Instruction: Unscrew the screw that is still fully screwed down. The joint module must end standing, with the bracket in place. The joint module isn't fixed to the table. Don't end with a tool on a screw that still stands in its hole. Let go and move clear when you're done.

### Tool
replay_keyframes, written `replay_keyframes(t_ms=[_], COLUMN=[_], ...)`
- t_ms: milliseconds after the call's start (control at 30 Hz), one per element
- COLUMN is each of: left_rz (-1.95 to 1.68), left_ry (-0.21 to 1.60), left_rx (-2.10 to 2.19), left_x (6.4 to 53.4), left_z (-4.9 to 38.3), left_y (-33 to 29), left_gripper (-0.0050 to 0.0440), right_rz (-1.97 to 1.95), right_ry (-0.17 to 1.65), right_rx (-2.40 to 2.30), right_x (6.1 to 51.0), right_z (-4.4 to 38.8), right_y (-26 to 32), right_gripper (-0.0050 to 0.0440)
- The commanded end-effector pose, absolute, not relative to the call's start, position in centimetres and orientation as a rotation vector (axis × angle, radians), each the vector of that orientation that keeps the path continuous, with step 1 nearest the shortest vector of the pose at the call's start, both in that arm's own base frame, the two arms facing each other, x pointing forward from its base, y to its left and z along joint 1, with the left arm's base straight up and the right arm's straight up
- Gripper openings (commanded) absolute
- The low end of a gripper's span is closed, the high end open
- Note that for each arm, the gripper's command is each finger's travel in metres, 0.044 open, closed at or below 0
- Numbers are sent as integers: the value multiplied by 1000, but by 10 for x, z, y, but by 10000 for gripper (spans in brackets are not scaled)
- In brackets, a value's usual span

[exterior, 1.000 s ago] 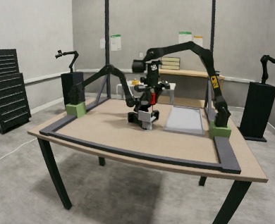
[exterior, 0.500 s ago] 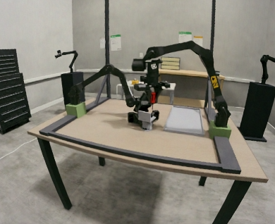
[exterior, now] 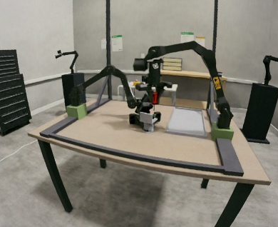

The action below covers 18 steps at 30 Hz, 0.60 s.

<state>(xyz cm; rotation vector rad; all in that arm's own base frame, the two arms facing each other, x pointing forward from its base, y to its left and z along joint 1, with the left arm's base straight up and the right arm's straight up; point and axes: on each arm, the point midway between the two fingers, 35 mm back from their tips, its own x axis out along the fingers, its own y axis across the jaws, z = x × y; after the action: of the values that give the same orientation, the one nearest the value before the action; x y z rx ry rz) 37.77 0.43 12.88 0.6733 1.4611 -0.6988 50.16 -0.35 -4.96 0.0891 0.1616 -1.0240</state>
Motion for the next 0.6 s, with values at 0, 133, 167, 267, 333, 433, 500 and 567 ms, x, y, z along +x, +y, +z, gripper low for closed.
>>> replay_keyframes(t_ms=[0, 133, 167, 267, 333, 433, 500, 567], left_rz=[-671, -671, -672, -672, -672, -673, -673, -673], left_ry=[1406, 1406, 1407, 1408, 1408, 1409, 1409, 1409], left_rx=[688, 688, 688, 688, 687, 687, 687, 687], left_x=[382, 382, 382, 382, 382, 382, 382, 382], left_z=[149, 150, 151, 152, 153, 153, 153, 153], left_y=[5, 5, 5, 5, 5, 5, 5, 5], left_gripper=[130, 130, 130, 130, 130, 130, 130, 130], right_rz=[-1024, -1024, -1024, -1024, -1024, -1024, -1024, -1024], right_ry=[133, 133, 133, 133, 133, 133, 133, 133], right_rx=[117, 117, 117, 117, 117, 117, 117, 117], right_x=[508, 508, 508, 508, 508, 508, 508, 508], right_z=[-35, -35, -35, -35, -35, -35, -35, -35], right_y=[-4, -4, -4, -4, -4, -4, -4, -4], right_gripper=[245, 245, 245, 245, 245, 245, 245, 245])
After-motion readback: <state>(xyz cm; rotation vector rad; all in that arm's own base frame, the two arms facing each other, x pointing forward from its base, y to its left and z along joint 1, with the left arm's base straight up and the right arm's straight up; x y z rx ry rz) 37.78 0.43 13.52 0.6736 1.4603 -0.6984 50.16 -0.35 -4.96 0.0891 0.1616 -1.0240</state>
